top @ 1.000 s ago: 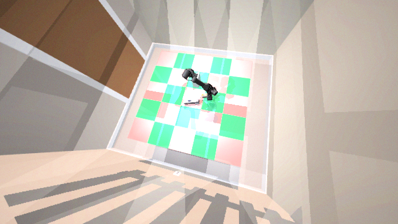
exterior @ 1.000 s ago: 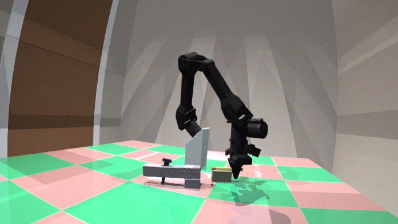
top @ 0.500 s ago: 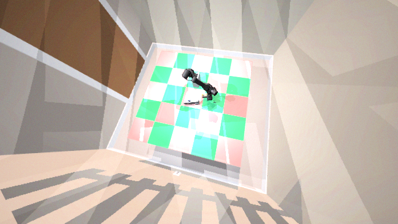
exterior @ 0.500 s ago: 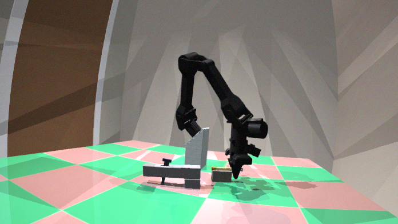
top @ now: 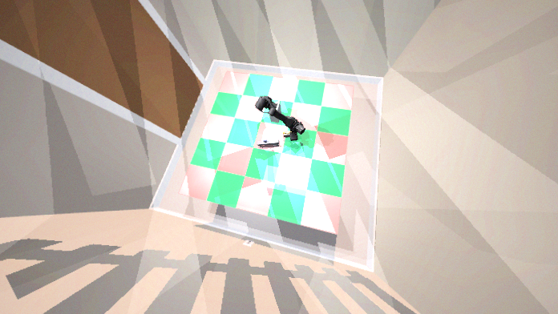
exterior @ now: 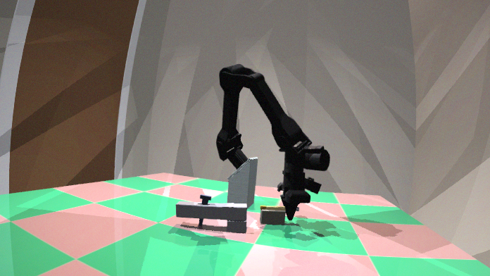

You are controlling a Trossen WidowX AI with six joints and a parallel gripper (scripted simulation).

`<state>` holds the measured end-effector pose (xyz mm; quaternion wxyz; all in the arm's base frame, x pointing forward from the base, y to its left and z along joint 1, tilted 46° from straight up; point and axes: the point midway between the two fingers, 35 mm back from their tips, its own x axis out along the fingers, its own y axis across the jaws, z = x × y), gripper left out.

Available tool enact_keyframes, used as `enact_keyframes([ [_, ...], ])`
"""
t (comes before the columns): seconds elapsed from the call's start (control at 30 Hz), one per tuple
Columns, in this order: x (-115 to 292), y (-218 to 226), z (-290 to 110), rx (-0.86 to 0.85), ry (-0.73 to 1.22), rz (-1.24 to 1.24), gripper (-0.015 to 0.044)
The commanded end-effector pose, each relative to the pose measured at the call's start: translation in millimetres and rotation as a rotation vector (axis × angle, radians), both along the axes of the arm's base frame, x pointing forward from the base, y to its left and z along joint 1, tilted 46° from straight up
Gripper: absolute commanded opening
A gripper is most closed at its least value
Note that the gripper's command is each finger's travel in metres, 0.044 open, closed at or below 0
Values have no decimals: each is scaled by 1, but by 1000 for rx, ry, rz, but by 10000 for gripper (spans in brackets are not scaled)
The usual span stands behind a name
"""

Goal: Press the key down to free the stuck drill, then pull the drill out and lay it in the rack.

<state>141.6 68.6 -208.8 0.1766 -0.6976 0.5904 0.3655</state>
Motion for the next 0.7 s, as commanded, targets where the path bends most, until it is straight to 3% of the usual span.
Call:
enact_keyframes([
  [0.0, 0, 0, 0, 0, 0, 0, 53],
  [0.5, 0, 0, 0, 0, 0, 0, 440],
  [0.67, -2, 15, 17, -17, 0, -3, 440],
])
